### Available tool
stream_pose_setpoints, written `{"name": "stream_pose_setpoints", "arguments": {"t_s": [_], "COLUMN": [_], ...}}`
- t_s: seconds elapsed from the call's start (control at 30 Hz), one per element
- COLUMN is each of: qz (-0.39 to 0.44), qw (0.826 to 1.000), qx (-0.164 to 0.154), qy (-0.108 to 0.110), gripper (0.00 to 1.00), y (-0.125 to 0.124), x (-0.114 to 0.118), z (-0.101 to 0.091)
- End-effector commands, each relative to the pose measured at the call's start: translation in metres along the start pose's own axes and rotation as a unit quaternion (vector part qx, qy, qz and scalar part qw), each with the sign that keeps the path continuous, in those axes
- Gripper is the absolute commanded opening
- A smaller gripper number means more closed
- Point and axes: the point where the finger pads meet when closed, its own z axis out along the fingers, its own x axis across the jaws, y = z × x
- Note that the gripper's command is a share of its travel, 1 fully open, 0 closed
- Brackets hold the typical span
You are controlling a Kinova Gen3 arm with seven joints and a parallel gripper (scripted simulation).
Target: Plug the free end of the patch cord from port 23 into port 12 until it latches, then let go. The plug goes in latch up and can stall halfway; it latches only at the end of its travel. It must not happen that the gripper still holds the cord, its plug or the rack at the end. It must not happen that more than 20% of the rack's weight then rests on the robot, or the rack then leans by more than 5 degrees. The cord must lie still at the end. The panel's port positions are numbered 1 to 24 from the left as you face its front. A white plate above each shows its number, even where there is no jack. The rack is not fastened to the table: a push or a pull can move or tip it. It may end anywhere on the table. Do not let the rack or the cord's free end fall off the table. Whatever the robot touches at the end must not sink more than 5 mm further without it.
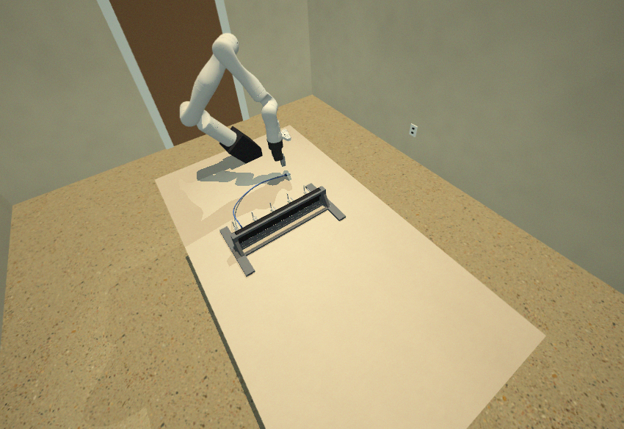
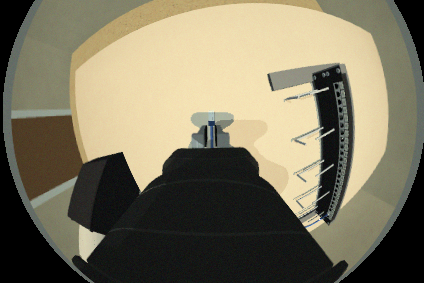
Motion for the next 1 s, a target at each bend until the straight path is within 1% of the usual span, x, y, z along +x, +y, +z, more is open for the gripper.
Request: {"name": "stream_pose_setpoints", "arguments": {"t_s": [0.0,0.7,0.97], "qz": [0.007,0.007,-0.014], "qw": [1.000,1.000,1.000], "qx": [0.002,0.003,0.001], "qy": [0.002,0.002,0.012], "gripper": [0.00,0.00,0.00], "y": [-0.0007,-0.0008,0.0003], "x": [0.0017,0.0018,0.0062], "z": [0.0001,0.0000,-0.0021]}}
